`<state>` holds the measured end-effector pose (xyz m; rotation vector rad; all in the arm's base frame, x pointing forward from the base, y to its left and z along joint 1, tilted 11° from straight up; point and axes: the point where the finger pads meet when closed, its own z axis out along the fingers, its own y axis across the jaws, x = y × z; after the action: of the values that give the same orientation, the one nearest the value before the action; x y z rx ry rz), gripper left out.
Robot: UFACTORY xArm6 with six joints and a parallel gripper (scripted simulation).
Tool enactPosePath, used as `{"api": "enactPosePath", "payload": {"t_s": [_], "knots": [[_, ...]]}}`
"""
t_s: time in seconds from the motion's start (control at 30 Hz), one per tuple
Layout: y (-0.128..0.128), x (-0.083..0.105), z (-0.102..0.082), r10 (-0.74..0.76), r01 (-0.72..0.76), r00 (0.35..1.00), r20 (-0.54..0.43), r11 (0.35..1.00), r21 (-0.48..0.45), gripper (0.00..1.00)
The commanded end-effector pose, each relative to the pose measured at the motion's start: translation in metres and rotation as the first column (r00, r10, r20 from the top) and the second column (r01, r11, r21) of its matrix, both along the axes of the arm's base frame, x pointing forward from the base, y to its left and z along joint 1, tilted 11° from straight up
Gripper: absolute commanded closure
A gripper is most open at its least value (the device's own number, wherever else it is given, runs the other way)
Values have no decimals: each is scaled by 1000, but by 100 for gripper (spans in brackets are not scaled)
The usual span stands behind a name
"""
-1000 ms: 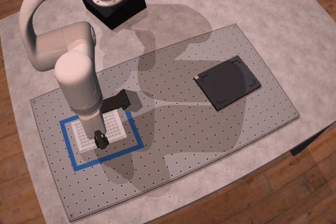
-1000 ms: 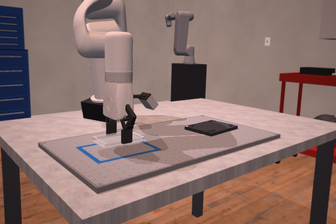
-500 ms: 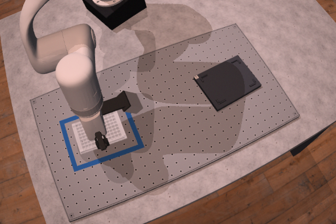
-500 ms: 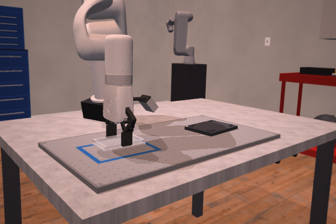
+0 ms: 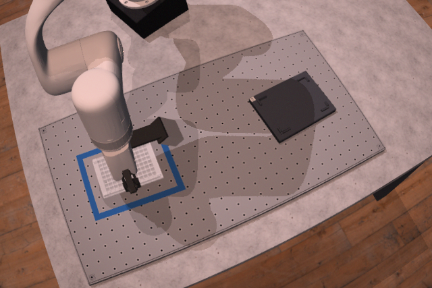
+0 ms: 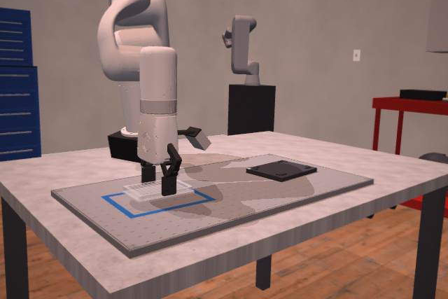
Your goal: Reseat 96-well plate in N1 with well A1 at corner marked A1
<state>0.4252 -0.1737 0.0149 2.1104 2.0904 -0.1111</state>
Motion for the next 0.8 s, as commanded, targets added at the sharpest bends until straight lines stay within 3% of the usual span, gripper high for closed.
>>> {"api": "enactPosePath", "payload": {"t_s": [0.0,0.77], "knots": [[0,1,1,0,0,1000,4,1000,-1,100],[-1,2,-3,0,0,1000,4,1000,-1,100]]}}
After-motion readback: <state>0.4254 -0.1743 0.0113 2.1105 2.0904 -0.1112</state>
